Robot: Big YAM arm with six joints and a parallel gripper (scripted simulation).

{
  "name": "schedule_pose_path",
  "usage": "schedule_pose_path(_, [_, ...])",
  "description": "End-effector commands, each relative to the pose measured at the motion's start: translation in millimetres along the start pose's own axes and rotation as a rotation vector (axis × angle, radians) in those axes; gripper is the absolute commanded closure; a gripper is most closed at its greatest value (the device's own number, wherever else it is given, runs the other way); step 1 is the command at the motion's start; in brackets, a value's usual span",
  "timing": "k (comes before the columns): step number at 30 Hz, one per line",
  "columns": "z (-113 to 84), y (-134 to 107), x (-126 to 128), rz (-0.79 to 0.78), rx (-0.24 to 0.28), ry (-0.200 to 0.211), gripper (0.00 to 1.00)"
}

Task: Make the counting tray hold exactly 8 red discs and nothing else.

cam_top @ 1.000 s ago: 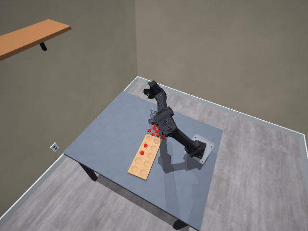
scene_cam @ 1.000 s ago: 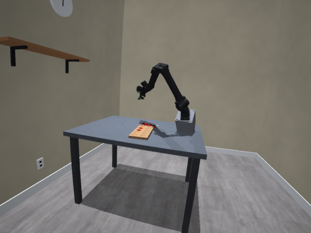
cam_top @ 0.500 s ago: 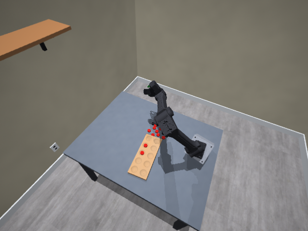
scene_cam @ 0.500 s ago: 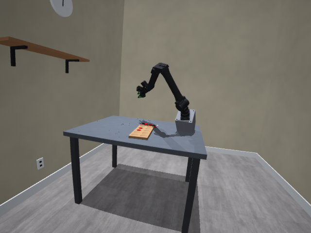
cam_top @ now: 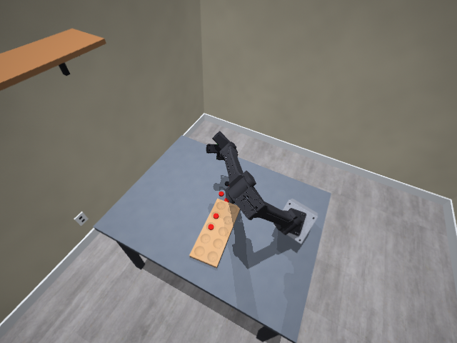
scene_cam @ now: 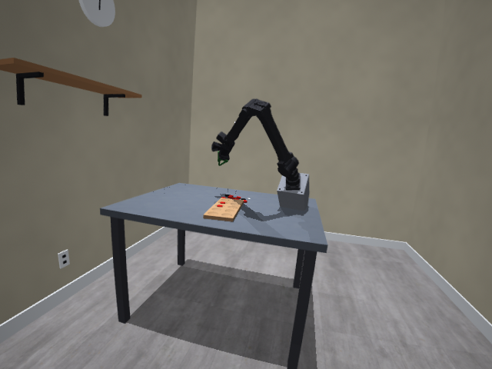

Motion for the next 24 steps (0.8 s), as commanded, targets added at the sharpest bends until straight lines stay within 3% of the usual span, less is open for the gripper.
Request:
schedule_pose_path(1, [8.1, -3.3, 12.2, 0.064, 0.050, 0.070, 0.54])
schedule_pose_path(2, [8.3, -5.1, 13.6, 0.066, 0.053, 0.072, 0.54])
schedule_pose_path(3, [10.6, 7.4, 24.6, 0.090, 0.080, 0.128, 0.54])
schedule_pose_path(5, [11.3, 1.9, 28.9, 0.097, 0.088, 0.135, 0.54])
schedule_pose_path(6, [14.4, 7.2, 45.4, 0.129, 0.125, 0.199, 0.54])
schedule_pose_path(7, [14.4, 7.2, 45.4, 0.129, 0.125, 0.199, 0.54])
schedule_pose_path(8, [19.3, 6.4, 66.3, 0.167, 0.169, 0.270, 0.54])
schedule_pose_path(10, [19.3, 6.4, 66.3, 0.167, 0.169, 0.270, 0.54])
schedule_pose_path(11, [23.8, 5.6, 85.7, 0.203, 0.211, 0.336, 0.54])
schedule_pose_path(12, [23.8, 5.6, 85.7, 0.203, 0.211, 0.336, 0.54])
schedule_pose_path(13, [27.9, 4.6, 103.1, 0.236, 0.248, 0.395, 0.54])
schedule_pose_path(15, [27.9, 4.6, 103.1, 0.236, 0.248, 0.395, 0.54])
schedule_pose_path(17, [34.7, 2.6, 129.7, 0.284, 0.304, 0.484, 0.54])
schedule_pose_path(18, [36.6, 1.9, 137.5, 0.299, 0.321, 0.510, 0.54])
schedule_pose_path(22, [37.5, -2.1, 146.4, 0.316, 0.342, 0.535, 0.54])
schedule_pose_path(23, [30.7, -9.8, 131.2, 0.348, 0.331, 0.514, 0.54])
schedule_pose_path(24, [30.7, -10.0, 131.1, 0.347, 0.332, 0.514, 0.54])
Point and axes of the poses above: the point where the finger pads meet when closed, its own z axis out along the fingers, its own x axis across the jaws, y = z × x, the point moved 5 cm from there along -z, back along the fingers, and after that the axes turned 1 degree about -z, right-handed, at the moved point
